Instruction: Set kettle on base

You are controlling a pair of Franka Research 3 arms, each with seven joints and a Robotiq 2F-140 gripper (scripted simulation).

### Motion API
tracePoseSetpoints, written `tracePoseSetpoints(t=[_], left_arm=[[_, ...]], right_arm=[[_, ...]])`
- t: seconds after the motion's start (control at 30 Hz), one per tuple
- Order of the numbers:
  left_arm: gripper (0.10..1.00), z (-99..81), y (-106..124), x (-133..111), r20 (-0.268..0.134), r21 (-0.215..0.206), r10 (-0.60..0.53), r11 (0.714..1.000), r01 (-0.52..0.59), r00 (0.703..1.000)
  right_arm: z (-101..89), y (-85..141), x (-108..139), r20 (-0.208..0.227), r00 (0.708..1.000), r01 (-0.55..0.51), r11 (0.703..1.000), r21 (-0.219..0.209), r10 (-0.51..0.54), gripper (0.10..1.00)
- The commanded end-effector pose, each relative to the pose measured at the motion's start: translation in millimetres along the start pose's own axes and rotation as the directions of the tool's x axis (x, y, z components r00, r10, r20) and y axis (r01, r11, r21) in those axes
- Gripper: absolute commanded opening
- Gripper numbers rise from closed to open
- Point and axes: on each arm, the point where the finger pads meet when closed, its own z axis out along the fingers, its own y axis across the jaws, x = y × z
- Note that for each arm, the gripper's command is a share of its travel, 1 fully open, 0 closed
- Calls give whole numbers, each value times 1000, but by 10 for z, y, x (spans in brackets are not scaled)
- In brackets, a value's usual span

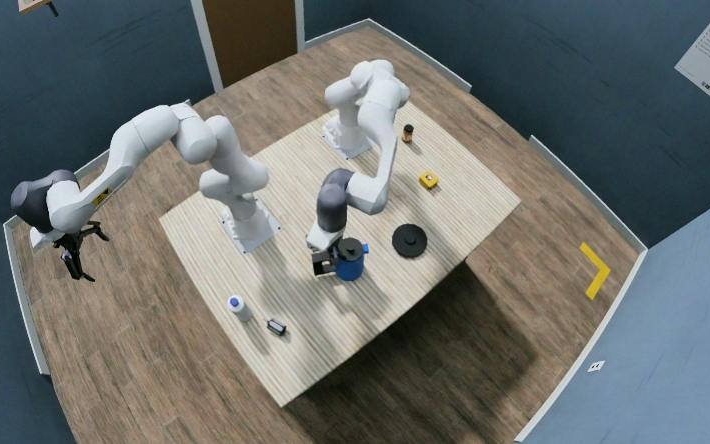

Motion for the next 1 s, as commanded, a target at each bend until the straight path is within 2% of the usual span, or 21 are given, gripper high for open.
tracePoseSetpoints(t=[0.0,0.4,0.97], left_arm=[[99,3,-5,6,0,3,-4,1000,4,1000],[99,-34,-5,6,0,3,-4,1000,4,1000],[99,-280,-4,6,0,3,-4,1000,4,1000]], right_arm=[[-1,0,0,0,1000,0,1000,0,0,1000],[-1,0,0,0,1000,0,1000,0,0,1000],[-1,0,0,0,1000,0,1000,0,0,1000]])
